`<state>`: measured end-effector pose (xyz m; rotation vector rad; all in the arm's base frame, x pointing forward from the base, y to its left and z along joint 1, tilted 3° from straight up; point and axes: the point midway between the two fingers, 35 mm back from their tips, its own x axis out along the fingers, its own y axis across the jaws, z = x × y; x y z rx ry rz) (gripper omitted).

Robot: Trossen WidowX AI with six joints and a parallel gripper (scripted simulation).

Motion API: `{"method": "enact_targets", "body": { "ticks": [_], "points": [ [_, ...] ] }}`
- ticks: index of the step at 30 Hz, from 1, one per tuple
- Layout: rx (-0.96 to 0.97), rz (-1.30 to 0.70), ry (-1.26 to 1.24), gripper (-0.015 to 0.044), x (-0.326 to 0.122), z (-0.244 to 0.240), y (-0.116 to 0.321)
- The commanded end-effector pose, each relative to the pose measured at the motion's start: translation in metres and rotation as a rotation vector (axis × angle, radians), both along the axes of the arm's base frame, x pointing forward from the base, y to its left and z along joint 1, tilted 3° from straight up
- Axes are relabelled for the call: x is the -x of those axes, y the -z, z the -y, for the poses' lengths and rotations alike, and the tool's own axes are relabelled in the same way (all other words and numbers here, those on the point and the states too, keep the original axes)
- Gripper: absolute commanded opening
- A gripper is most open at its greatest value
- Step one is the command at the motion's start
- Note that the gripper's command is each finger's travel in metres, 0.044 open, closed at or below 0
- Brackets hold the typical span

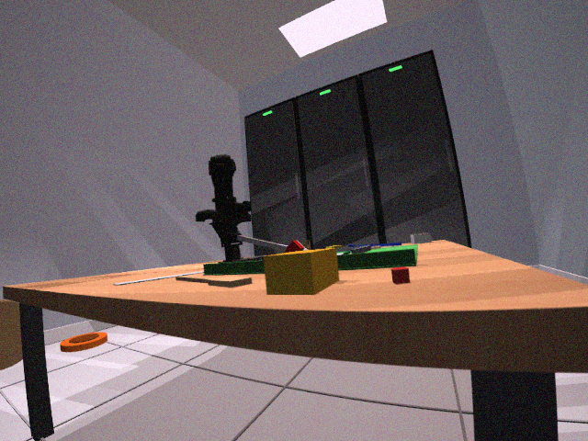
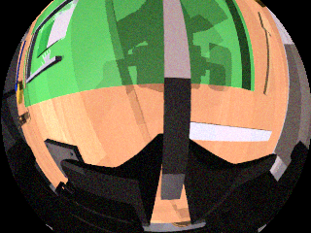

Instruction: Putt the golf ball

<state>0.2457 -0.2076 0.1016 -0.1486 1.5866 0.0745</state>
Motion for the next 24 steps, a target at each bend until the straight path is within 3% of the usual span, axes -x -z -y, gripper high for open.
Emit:
{"method": "enact_targets", "body": {
  "ticks": [1,9,19,24],
  "points": [
    [0.006,0.007,-0.004,0.0000,-0.003,0.011,-0.001],
    [0.002,0.002,0.002,0.0000,-0.001,0.006,0.000],
    [-0.006,0.006,-0.004,0.0000,0.014,-0.118,0.005],
    [-0.006,0.006,-0.005,0.0000,0.017,-0.126,0.005]
  ]
}}
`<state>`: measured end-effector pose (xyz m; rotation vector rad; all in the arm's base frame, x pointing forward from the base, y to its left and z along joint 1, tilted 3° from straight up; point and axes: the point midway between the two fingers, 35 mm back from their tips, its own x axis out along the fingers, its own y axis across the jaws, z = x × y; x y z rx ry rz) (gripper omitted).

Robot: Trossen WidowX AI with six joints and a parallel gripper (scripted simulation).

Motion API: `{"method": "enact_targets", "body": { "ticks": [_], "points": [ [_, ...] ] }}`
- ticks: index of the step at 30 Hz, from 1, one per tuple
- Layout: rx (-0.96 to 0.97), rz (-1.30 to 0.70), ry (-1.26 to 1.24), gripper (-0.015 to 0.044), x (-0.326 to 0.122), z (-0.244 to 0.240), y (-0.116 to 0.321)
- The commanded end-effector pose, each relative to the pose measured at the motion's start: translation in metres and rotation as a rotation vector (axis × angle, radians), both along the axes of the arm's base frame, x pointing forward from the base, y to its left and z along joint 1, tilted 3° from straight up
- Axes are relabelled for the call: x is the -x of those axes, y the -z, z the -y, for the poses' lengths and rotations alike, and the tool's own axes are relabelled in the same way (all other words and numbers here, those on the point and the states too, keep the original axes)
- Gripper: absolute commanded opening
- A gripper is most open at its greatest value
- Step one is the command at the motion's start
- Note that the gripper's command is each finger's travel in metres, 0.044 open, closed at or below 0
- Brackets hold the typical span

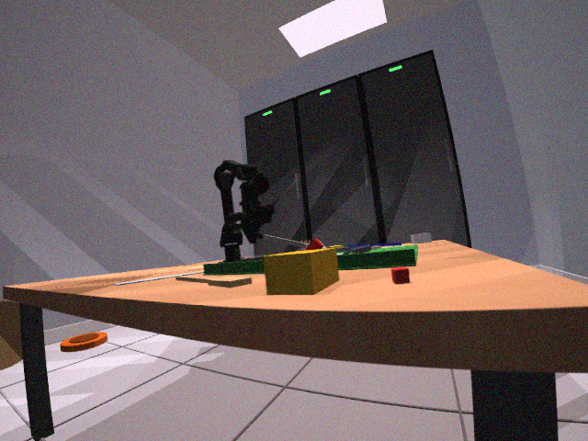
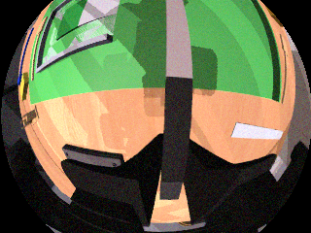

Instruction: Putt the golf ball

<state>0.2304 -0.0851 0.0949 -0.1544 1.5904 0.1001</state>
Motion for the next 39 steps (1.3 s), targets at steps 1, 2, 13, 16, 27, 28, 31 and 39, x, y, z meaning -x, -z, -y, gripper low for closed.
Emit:
{"method": "enact_targets", "body": {
  "ticks": [1,2,13,16,27,28,31,39],
  "points": [
    [0.006,0.012,0.015,0.0000,0.002,-0.003,-0.003],
    [0.006,0.012,0.015,0.0000,0.002,-0.003,-0.005],
    [0.006,0.012,0.015,0.0000,0.001,-0.005,-0.054],
    [0.006,0.012,0.015,0.0000,0.002,-0.006,-0.061],
    [0.002,-0.002,0.010,0.0000,0.002,-0.005,-0.052],
    [0.002,-0.002,0.010,0.0000,0.002,-0.005,-0.052],
    [0.002,-0.002,0.010,0.0000,0.002,-0.005,-0.052],
    [0.002,-0.002,0.010,0.0000,0.002,-0.005,-0.052]
  ]
}}
